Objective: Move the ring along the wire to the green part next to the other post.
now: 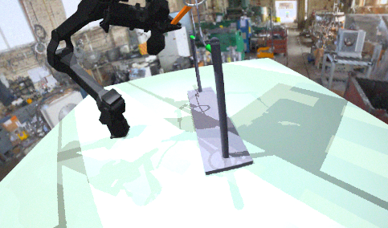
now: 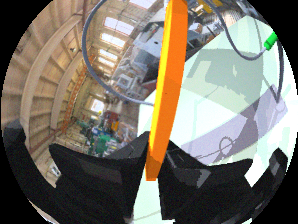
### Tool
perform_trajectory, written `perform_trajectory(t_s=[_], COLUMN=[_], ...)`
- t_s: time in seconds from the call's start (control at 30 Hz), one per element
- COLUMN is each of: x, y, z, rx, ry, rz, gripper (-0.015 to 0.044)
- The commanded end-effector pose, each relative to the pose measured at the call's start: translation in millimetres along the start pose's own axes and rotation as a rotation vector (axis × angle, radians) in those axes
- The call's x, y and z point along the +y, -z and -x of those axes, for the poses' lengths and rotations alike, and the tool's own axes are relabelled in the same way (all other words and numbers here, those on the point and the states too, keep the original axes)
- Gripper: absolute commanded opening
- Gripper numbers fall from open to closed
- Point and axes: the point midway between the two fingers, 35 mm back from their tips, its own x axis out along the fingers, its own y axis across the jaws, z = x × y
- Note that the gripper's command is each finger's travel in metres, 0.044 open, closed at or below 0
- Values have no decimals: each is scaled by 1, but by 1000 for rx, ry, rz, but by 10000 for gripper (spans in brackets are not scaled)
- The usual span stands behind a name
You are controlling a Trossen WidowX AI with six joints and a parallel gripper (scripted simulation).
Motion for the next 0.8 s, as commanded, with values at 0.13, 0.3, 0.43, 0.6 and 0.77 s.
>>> perform_trajectory(t_s=[0.13, 0.3, 0.43, 0.6, 0.77], x=[-4, -7, -10, -13, -16], y=[-2, -2, -2, -3, -4], z=[0, -1, -1, 0, 0], rx=[-14, -22, -28, -37, -45], ry=[75, 123, 161, 207, 253], rz=[103, 166, 217, 280, 343], gripper=[-150, -150, -150, -150, -150])
